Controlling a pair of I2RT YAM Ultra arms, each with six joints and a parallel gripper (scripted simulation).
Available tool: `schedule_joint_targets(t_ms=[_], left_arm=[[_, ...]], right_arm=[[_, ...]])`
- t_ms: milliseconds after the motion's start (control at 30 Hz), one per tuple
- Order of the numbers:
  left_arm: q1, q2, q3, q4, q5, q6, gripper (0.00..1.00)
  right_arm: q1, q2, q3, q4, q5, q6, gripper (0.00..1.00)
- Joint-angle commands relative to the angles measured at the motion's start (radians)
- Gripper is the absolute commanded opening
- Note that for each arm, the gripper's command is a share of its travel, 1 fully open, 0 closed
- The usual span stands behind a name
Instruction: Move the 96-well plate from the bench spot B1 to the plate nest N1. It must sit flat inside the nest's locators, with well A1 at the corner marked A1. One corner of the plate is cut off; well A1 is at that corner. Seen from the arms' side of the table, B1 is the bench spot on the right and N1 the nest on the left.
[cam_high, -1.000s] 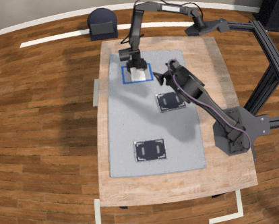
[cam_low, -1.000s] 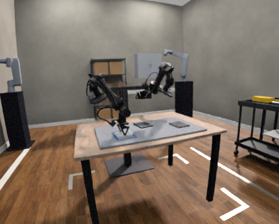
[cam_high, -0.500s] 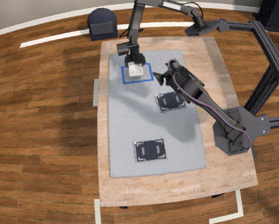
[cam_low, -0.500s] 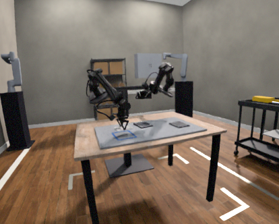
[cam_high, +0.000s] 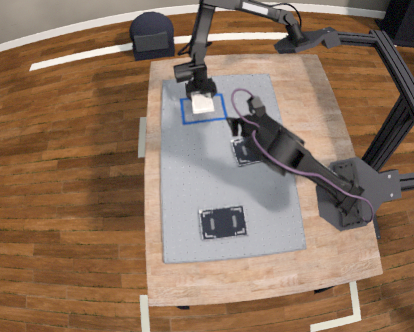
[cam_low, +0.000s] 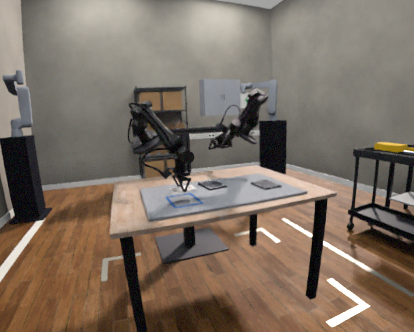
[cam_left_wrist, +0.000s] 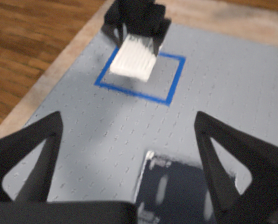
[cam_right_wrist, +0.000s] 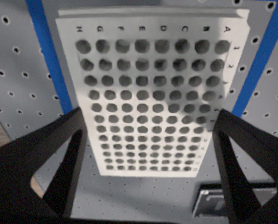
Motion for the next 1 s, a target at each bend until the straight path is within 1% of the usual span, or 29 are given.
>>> schedule_joint_targets(t_ms=[0,167,267,300,367,400,500,633,867,933,967], left_arm=[[0.056,-0.135,-0.075,-0.225,0.116,0.114,1.00],[0.140,-0.361,-0.099,-0.402,0.165,0.185,1.00],[0.171,-0.456,-0.109,-0.512,0.200,0.220,1.00],[0.180,-0.481,-0.112,-0.548,0.212,0.231,1.00],[0.180,-0.481,-0.112,-0.548,0.212,0.231,1.00],[0.191,-0.513,-0.117,-0.623,0.231,0.251,1.00],[0.227,-0.594,-0.142,-0.713,0.270,0.292,1.00],[0.266,-0.686,-0.161,-0.833,0.309,0.342,1.00],[0.342,-0.860,-0.210,-1.064,0.400,0.437,1.00],[0.342,-0.860,-0.210,-1.064,0.400,0.437,1.00],[0.359,-0.900,-0.212,-1.132,0.419,0.463,1.00]], right_arm=[[0.050,0.018,-0.028,0.022,0.025,-0.108,0.79],[0.123,0.054,-0.072,0.043,0.040,-0.239,0.79],[0.169,0.085,-0.081,0.049,0.048,-0.319,0.79],[0.185,0.097,-0.080,0.049,0.051,-0.347,0.79],[0.185,0.097,-0.080,0.049,0.051,-0.347,0.79],[0.201,0.111,-0.073,0.037,0.053,-0.382,0.79],[0.273,0.165,-0.052,0.025,0.061,-0.494,0.79],[0.339,0.220,-0.035,0.015,0.064,-0.594,0.79],[0.463,0.342,0.051,-0.038,0.054,-0.790,0.79],[0.463,0.342,0.051,-0.038,0.054,-0.790,0.79],[0.481,0.367,0.083,-0.062,0.052,-0.821,0.79]])
